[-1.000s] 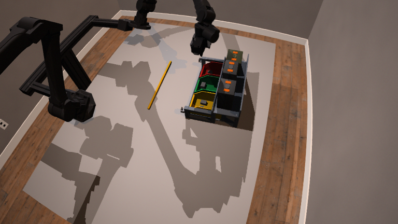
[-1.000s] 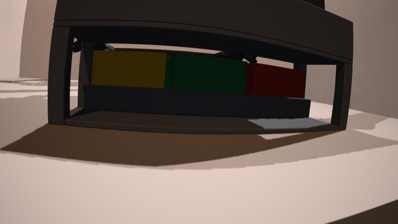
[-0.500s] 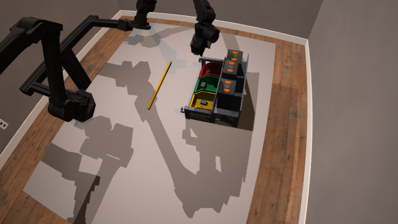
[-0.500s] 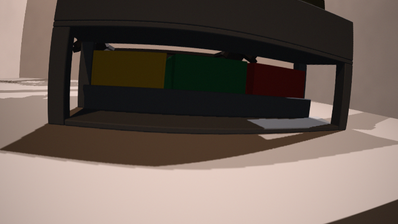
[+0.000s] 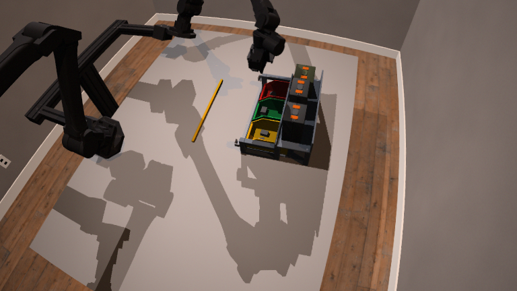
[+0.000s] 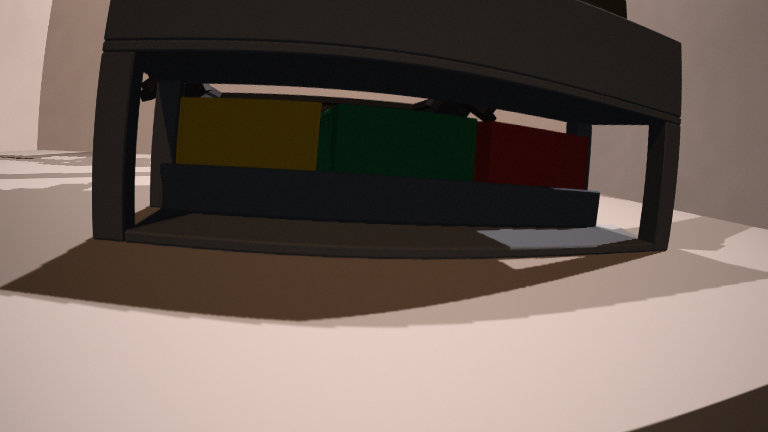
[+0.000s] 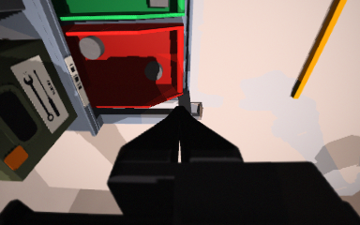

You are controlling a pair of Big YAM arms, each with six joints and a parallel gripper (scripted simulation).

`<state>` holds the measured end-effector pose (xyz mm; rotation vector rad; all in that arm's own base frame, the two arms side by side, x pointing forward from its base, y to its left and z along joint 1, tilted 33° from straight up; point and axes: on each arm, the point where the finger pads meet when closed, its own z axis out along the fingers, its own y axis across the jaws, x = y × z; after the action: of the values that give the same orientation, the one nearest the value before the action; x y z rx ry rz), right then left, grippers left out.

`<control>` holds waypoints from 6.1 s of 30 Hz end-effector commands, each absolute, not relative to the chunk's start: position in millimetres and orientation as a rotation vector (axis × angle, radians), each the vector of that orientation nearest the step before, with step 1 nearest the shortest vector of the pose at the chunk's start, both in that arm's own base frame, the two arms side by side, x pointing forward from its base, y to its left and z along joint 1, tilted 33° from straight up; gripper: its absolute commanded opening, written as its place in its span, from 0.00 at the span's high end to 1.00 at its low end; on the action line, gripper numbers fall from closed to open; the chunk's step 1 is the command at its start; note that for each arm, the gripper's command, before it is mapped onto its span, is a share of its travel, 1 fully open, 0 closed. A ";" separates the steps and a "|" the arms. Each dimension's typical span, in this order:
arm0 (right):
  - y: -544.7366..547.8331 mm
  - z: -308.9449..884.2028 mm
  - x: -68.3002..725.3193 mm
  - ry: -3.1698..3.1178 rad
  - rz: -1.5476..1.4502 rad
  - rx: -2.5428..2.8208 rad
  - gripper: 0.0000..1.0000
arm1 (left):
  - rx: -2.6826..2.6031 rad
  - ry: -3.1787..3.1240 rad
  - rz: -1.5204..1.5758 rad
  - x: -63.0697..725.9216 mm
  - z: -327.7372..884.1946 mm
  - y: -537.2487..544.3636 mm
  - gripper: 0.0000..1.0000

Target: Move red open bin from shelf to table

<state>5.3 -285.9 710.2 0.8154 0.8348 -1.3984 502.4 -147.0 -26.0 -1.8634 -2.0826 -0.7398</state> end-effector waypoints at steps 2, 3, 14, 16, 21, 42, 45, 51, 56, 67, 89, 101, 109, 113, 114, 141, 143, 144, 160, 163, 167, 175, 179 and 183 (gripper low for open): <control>-270.1 721.1 0.7 0.791 -1.419 0.788 0.00 | -1.863 -2.120 -0.760 523.3 -20.8 -146.4 1.00; -270.1 721.1 0.7 0.791 -1.419 0.788 0.00 | -1.862 -2.116 -0.758 522.4 -20.5 -145.9 1.00; -270.1 721.1 0.7 0.791 -1.419 0.788 0.00 | -1.861 -2.112 -0.755 521.6 -20.4 -145.6 1.00; -270.1 721.1 0.7 0.791 -1.419 0.788 0.00 | -1.861 -2.112 -0.755 521.5 -20.4 -145.5 1.00; -270.1 721.1 0.7 0.791 -1.419 0.788 0.00 | -1.858 -2.097 -0.746 514.8 -31.4 -140.3 1.00; -270.1 721.1 0.7 0.791 -1.419 0.788 0.00 | -1.912 -2.093 -0.774 518.7 -42.1 -142.6 1.00; -270.1 721.1 0.7 0.791 -1.419 0.788 0.00 | -1.912 -2.091 -0.772 517.1 -42.3 -142.9 1.00; -270.1 721.1 0.7 0.791 -1.419 0.788 0.00 | -1.914 -2.085 -0.769 514.0 -42.9 -143.4 1.00; -270.1 721.1 0.7 0.791 -1.419 0.788 0.00 | -1.915 -2.083 -0.767 512.4 -43.1 -143.6 1.00; -270.1 721.1 0.7 0.791 -1.419 0.788 0.00 | -1.921 -2.083 -0.769 512.1 -40.7 -147.1 1.00; -270.1 721.1 0.7 0.791 -1.419 0.788 0.00 | -1.908 -2.120 -0.786 520.5 -34.6 -152.2 0.10; -270.1 721.1 0.7 0.791 -1.419 0.788 0.00 | -1.911 -2.121 -0.787 519.9 -34.7 -153.3 0.10; -270.1 721.1 0.7 0.791 -1.419 0.788 0.00 | -1.912 -2.121 -0.788 519.7 -35.0 -153.4 0.10; -270.1 721.1 0.7 0.791 -1.419 0.788 0.00 | -1.912 -2.121 -0.788 519.5 -35.2 -153.4 0.10; -270.1 721.1 0.7 0.791 -1.419 0.788 0.00 | -1.912 -2.121 -0.788 519.5 -35.3 -153.4 0.10; -270.1 721.1 0.7 0.791 -1.419 0.788 0.00 | -1.880 -2.099 -0.758 522.6 -75.2 -119.9 0.10; -270.1 721.1 0.7 0.791 -1.419 0.788 0.00 | -1.877 -2.089 -0.752 518.1 -81.5 -115.6 0.10; -270.1 721.1 0.7 0.791 -1.419 0.788 0.00 | -1.876 -2.084 -0.748 516.0 -84.5 -113.4 0.10; -270.1 721.1 0.7 0.791 -1.419 0.788 0.00 | -1.877 -2.088 -0.752 523.3 -107.6 -99.3 0.10; -270.1 721.1 0.7 0.791 -1.419 0.788 0.00 | -1.876 -2.084 -0.749 521.9 -112.5 -96.1 0.10; -270.1 721.1 0.7 0.791 -1.419 0.788 0.00 | -1.877 -2.088 -0.753 524.7 -114.7 -94.5 0.10; -270.1 721.1 0.7 0.791 -1.419 0.788 0.00 | -1.880 -2.094 -0.758 527.2 -114.5 -94.4 0.10; -270.1 721.1 0.7 0.791 -1.419 0.788 0.00 | -1.877 -2.089 -0.752 525.8 -116.3 -92.6 0.10; -270.1 721.1 0.7 0.791 -1.419 0.788 0.00 | -1.875 -2.089 -0.752 525.4 -116.9 -91.6 0.10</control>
<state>5.3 -285.9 710.2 0.8154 0.8348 -1.3984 520.0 -100.3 -113.0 -1.8841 -2.0831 -0.7518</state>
